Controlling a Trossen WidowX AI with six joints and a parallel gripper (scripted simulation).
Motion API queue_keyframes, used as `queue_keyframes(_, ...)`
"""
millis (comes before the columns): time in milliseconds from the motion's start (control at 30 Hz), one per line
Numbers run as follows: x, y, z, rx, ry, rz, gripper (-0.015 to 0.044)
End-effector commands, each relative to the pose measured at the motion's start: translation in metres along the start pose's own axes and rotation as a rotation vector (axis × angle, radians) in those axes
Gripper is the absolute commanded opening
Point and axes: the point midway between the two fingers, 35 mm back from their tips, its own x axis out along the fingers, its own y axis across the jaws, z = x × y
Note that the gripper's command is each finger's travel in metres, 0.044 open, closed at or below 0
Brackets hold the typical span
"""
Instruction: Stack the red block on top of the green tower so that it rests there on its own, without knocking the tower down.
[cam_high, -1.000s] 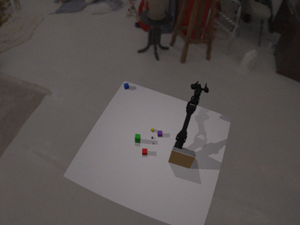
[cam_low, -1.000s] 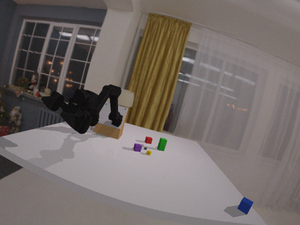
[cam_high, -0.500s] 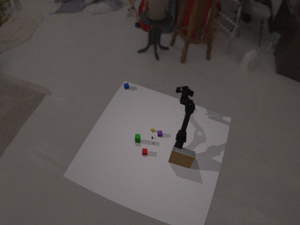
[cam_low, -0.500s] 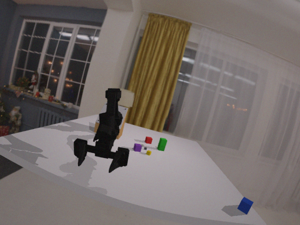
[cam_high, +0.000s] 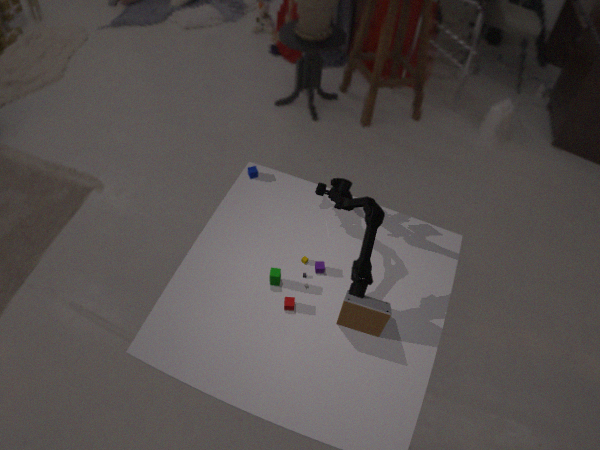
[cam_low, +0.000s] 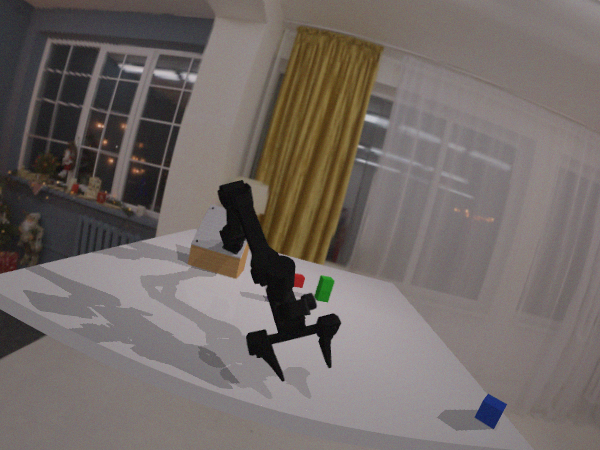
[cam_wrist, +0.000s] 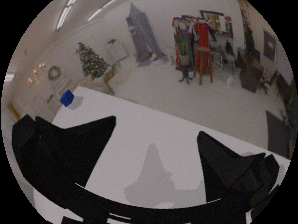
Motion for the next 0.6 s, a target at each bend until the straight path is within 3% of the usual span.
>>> queue_keyframes(0,-0.004,0.048,-0.046,0.032,0.14,0.076,0.044)
queue_keyframes(267,-0.041,0.146,-0.116,0.082,0.386,0.218,0.044)
queue_keyframes(567,-0.117,0.241,-0.183,0.063,0.654,0.356,0.044)
